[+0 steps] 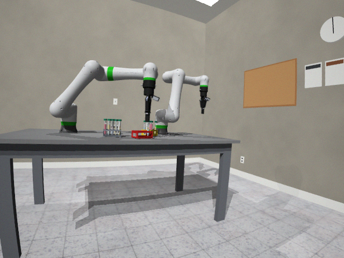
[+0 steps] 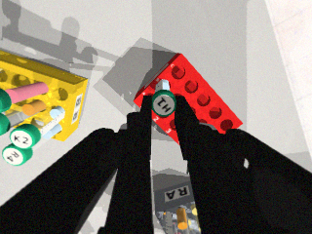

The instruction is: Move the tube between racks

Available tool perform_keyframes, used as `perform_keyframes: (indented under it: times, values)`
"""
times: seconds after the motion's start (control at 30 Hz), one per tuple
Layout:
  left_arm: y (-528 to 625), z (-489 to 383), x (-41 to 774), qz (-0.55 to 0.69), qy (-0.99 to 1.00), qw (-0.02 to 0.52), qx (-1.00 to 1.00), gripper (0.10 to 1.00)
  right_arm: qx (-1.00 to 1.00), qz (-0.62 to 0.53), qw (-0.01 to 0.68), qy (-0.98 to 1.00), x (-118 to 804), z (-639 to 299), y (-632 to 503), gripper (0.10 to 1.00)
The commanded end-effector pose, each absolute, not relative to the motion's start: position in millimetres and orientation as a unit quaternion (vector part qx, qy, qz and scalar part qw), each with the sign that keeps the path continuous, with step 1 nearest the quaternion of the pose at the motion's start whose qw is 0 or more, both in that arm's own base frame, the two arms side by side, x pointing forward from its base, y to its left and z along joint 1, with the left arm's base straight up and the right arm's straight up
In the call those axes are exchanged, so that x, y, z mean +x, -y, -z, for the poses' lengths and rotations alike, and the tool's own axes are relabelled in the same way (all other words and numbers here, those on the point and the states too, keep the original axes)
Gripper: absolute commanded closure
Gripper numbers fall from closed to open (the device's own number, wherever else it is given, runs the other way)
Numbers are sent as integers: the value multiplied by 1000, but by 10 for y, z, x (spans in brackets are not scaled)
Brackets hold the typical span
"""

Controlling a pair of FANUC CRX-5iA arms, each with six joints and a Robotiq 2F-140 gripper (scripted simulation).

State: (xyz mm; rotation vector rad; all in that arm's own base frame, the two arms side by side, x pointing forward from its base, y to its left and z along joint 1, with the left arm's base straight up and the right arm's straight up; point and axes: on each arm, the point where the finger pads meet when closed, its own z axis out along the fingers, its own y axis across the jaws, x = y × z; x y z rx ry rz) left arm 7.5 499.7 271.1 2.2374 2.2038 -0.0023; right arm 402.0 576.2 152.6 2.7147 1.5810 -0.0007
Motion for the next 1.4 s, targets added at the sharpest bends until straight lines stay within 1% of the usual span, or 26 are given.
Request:
perform_keyframes:
  times: [0.0, 1.37]
  values:
    - [-4999, -2720, 76, 0, -702, 0, 712, 999, 864, -1, 0, -503, 4023, -1545, -5764, 999]
    - [-4999, -2720, 76, 0, -702, 0, 712, 999, 864, -1, 0, -503, 4023, -1786, -5765, 999]
